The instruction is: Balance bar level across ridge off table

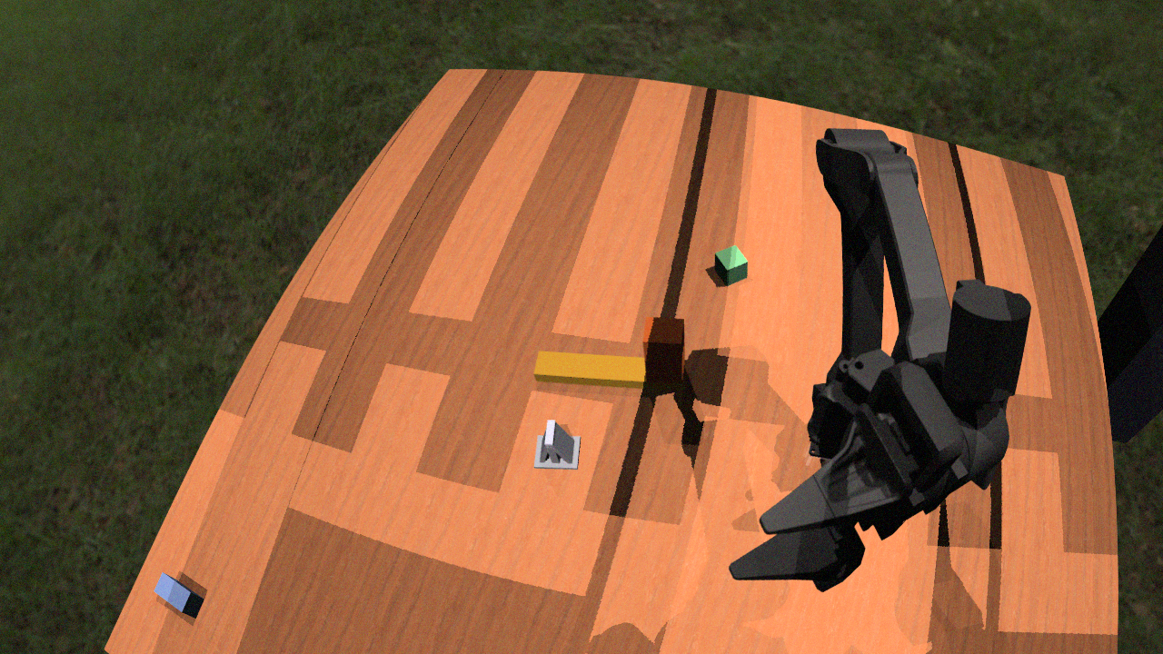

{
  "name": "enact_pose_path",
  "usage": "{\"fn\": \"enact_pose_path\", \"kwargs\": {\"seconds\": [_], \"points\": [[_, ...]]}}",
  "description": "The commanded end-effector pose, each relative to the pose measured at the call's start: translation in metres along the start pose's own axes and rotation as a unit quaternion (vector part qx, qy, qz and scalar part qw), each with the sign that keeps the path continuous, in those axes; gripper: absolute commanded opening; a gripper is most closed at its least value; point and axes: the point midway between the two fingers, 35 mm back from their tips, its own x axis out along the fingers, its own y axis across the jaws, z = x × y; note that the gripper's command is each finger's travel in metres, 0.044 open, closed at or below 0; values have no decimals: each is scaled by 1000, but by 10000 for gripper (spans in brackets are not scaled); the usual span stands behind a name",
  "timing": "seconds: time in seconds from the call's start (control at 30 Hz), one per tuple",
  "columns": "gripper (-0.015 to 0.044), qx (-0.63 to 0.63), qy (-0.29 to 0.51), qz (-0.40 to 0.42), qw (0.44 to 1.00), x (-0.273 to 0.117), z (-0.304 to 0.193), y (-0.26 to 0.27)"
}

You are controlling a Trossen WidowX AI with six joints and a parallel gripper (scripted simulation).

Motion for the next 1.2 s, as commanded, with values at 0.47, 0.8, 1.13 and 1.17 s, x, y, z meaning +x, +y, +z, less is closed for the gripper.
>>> {"fn": "enact_pose_path", "kwargs": {"seconds": [0.47,0.8,1.13,1.17], "points": [[315,-230,-29,-37,972,59,14,-19],[315,-342,-37,-83,935,90,33,-36],[315,-440,-37,-144,886,116,61,-56],[315,-449,-36,-150,880,118,64,-58]]}}
